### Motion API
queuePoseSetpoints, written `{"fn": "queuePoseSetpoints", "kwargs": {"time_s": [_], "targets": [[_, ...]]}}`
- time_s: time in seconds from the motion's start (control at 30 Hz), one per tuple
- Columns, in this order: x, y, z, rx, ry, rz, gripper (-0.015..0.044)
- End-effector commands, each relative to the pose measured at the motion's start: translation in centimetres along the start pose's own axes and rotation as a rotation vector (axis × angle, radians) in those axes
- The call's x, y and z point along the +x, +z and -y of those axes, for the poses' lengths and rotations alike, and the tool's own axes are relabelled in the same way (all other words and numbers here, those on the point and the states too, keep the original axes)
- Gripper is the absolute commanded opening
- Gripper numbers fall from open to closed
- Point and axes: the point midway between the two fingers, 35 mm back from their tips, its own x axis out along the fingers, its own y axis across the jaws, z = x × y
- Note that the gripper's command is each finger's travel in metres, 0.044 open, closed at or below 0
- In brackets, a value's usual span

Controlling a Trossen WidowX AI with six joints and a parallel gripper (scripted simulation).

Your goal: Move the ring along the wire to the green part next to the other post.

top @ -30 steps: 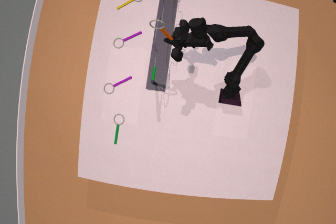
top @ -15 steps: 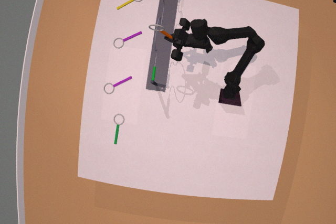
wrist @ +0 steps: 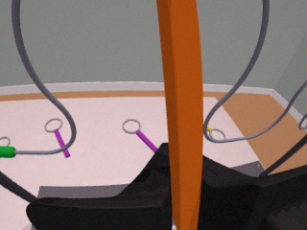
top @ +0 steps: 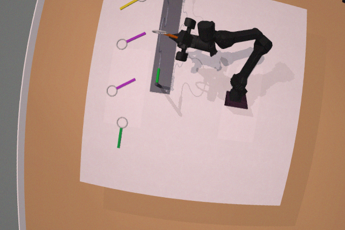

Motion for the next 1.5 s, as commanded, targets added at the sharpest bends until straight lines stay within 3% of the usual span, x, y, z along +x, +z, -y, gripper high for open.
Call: {"fn": "queuePoseSetpoints", "kwargs": {"time_s": [0.0, 1.47], "targets": [[0.0, -0.1, 0.1, -0.046, -0.025, 0.002, -0.015], [-0.1, 0.7, 2.6, -0.569, -0.309, 0.071, -0.015]]}}
